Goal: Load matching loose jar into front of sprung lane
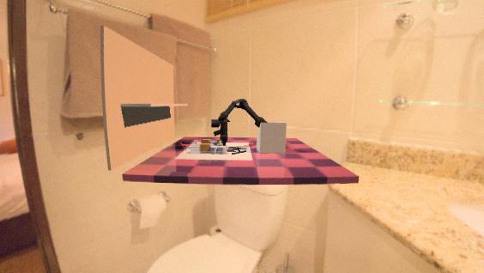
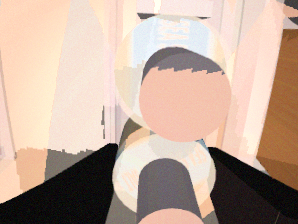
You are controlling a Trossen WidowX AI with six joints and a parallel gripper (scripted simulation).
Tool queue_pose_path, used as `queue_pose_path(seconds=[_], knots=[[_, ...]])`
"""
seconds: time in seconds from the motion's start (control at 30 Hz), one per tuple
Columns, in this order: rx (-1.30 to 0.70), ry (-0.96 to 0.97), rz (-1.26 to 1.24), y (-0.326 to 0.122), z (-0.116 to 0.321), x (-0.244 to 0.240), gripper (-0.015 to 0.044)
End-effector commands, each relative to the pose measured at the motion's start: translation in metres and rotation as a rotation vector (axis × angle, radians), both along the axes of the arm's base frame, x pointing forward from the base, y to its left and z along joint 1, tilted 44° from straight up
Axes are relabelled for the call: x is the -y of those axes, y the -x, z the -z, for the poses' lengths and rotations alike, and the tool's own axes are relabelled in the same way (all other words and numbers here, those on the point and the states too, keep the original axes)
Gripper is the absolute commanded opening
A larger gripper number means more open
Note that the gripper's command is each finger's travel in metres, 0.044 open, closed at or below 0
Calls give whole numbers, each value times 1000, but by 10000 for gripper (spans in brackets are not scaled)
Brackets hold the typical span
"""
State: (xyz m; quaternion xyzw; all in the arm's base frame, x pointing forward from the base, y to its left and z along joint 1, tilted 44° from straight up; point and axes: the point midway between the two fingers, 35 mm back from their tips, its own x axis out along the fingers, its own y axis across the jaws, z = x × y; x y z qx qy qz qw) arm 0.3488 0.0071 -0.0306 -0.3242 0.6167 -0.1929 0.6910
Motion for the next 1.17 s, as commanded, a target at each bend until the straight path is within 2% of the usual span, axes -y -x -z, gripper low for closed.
queue_pose_path(seconds=[0.0,0.2,0.73,1.13], knots=[[3,2,2,0,0,0,131],[3,2,2,0,0,0,285],[3,1,2,5,-14,-14,285],[1,1,2,39,-14,-8,285]])
